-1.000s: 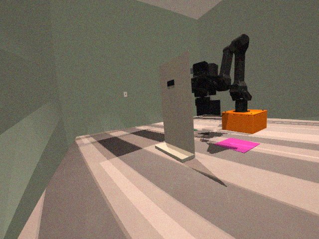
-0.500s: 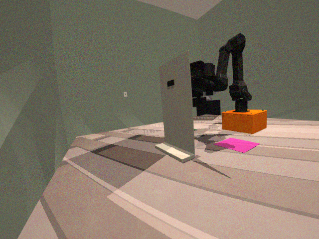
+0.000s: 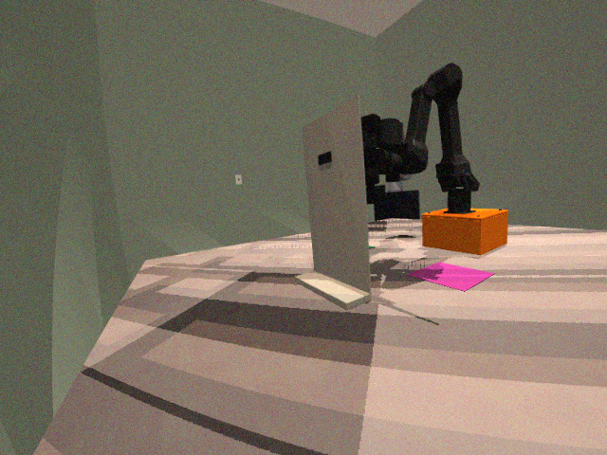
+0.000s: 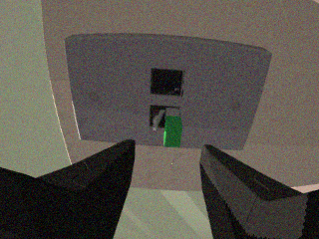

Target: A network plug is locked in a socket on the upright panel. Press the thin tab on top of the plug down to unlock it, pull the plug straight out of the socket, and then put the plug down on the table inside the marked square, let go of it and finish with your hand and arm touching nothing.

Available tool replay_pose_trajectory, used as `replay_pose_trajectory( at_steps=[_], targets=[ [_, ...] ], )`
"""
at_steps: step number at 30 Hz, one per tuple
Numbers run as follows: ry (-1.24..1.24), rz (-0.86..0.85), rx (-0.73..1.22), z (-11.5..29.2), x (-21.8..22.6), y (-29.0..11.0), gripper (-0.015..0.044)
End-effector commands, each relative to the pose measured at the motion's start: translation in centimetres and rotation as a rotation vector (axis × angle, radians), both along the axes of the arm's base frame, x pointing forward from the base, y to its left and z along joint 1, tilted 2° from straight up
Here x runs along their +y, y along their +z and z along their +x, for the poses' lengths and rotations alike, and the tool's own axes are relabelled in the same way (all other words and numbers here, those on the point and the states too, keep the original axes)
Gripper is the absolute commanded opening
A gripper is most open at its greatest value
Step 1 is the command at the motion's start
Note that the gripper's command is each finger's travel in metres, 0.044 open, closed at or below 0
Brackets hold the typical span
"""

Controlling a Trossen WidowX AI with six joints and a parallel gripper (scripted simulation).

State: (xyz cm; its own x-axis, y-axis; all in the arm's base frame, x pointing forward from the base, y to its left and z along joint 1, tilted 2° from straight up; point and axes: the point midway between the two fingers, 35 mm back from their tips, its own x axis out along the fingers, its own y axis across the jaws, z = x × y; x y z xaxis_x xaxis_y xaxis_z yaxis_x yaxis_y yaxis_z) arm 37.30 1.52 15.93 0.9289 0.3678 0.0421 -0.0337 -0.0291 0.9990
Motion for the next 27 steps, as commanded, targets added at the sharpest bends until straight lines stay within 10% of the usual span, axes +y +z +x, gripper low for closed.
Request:
replay_pose_trajectory(
  at_steps=[1,27],
  targets=[
    [-0.003,-0.003,-0.003,0.7,0.0,0.1,0.0156],
    [-0.003,-0.002,-0.005,2.4,0.3,0.1,0.0043]
  ],
)
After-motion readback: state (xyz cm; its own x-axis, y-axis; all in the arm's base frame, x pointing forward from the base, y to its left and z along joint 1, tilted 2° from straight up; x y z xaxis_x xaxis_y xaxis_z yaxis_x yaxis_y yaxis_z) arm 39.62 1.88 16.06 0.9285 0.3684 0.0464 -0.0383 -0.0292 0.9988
